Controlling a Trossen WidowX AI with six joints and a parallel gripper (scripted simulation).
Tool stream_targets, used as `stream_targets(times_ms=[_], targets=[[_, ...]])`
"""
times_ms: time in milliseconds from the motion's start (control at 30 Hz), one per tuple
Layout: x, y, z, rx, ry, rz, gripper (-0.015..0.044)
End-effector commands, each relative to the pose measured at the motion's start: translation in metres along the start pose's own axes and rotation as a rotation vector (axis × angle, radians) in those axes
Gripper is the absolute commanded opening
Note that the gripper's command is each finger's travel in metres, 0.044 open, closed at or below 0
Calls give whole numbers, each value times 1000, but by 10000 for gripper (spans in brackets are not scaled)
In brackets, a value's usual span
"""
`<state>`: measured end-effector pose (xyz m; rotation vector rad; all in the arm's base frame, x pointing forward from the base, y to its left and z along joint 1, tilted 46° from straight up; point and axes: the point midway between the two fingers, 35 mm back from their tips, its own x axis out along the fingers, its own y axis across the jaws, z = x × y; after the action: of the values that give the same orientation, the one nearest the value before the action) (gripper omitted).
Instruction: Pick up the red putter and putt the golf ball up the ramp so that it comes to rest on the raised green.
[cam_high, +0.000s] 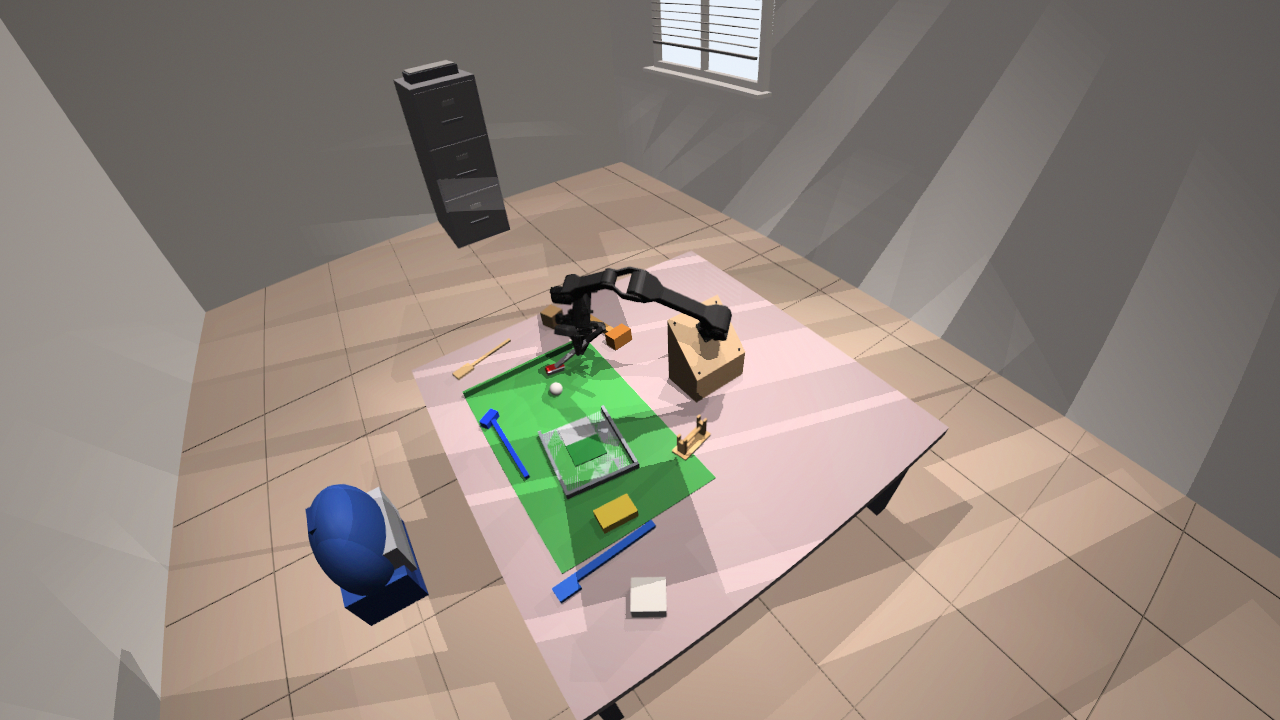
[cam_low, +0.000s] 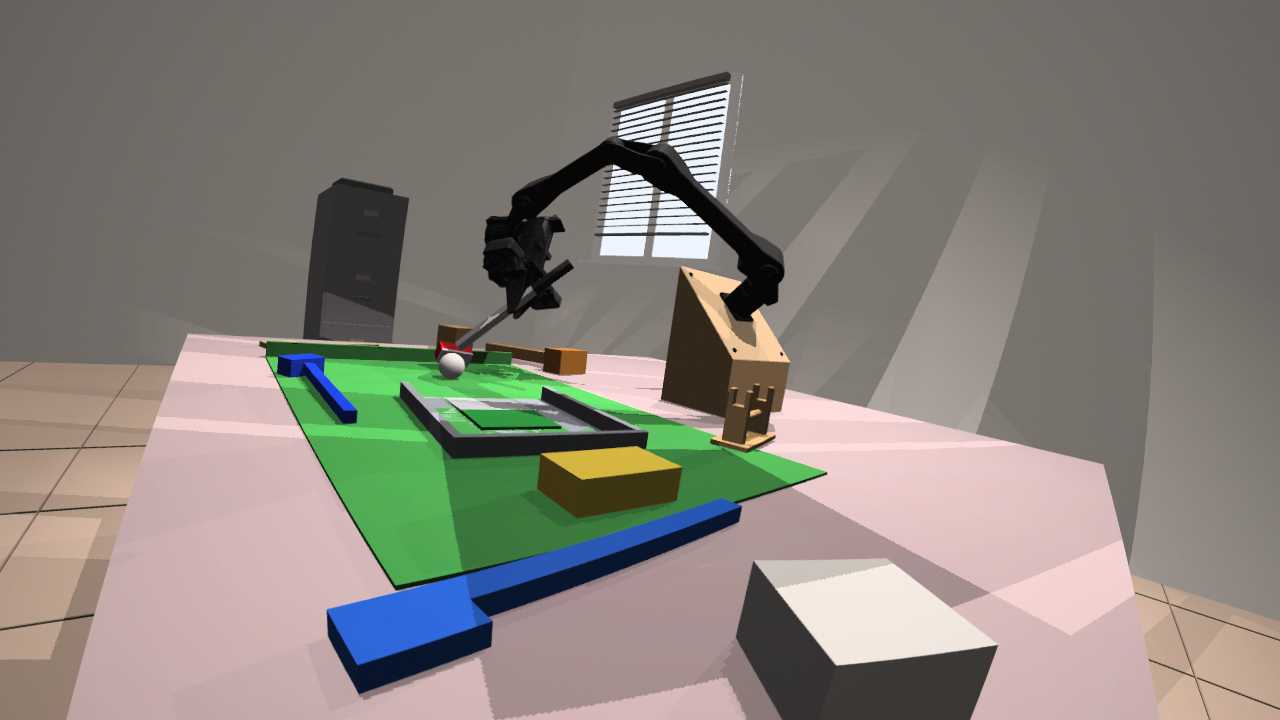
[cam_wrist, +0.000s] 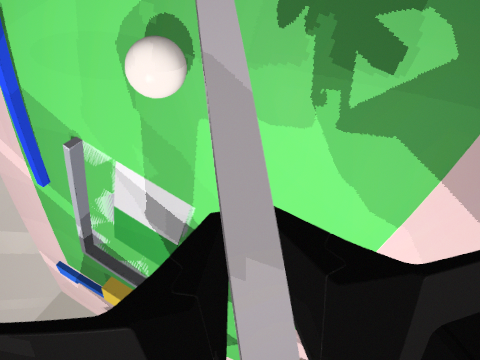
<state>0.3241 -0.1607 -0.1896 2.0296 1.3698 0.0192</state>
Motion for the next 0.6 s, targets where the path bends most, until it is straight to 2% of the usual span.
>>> stream_targets(times_ms=[0,200,567], targets=[[-2,0,4,-10,-2,1,0],[6,9,-8,2,-8,-3,0],[55,56,-102,-1,-8,1,0]])
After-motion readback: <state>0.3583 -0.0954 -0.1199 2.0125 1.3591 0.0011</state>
